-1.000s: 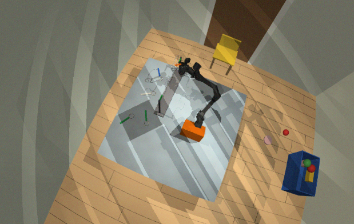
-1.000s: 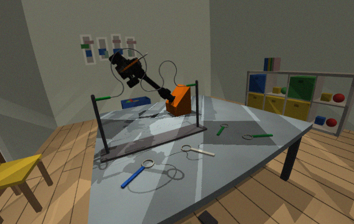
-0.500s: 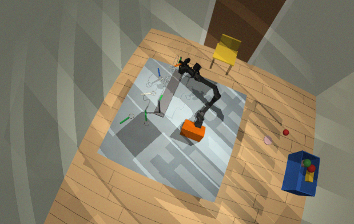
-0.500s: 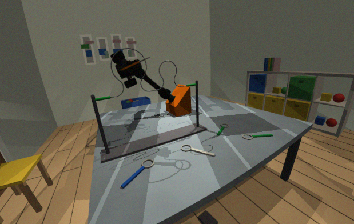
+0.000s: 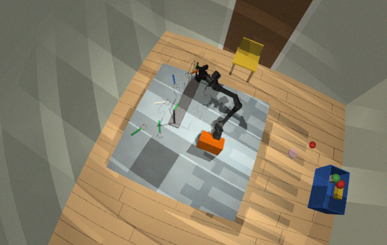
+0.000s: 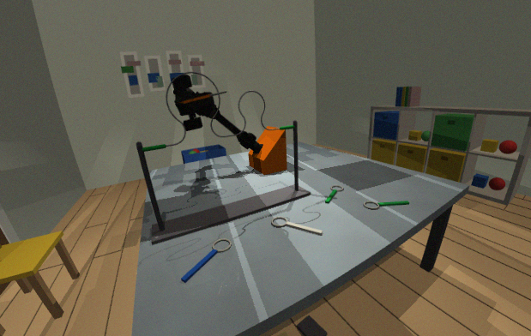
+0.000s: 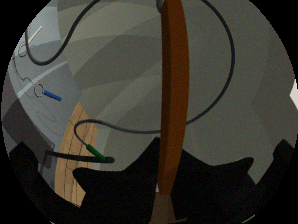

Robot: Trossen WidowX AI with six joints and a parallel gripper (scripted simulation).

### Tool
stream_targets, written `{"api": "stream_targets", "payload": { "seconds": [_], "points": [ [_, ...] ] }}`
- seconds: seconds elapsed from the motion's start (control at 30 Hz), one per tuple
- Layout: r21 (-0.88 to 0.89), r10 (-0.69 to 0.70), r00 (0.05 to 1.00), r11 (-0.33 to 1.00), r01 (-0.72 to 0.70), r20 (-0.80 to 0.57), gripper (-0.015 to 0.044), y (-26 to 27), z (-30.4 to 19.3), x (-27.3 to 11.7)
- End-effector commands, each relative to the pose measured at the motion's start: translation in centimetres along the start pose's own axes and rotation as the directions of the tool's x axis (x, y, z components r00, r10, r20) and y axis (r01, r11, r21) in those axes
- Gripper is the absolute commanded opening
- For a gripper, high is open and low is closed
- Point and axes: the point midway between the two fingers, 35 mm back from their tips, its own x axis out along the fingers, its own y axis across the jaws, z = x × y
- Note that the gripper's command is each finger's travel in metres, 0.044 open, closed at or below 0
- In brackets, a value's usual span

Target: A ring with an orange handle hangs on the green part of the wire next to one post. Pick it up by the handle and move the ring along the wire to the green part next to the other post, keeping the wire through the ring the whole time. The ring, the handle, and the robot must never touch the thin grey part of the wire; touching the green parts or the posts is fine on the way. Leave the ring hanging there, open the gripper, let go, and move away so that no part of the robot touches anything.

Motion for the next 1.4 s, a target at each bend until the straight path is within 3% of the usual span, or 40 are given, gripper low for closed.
{"api": "stream_targets", "payload": {
  "seconds": [0.0,1.37],
  "points": [
    [-0.047,-0.027,1.000,0.998,0.028,0.009,-0.0150,-0.1,0.1,0.0],
    [-0.457,-0.251,0.960,0.844,0.279,0.124,-0.0150,-1.9,0.6,-0.1]
  ]
}}
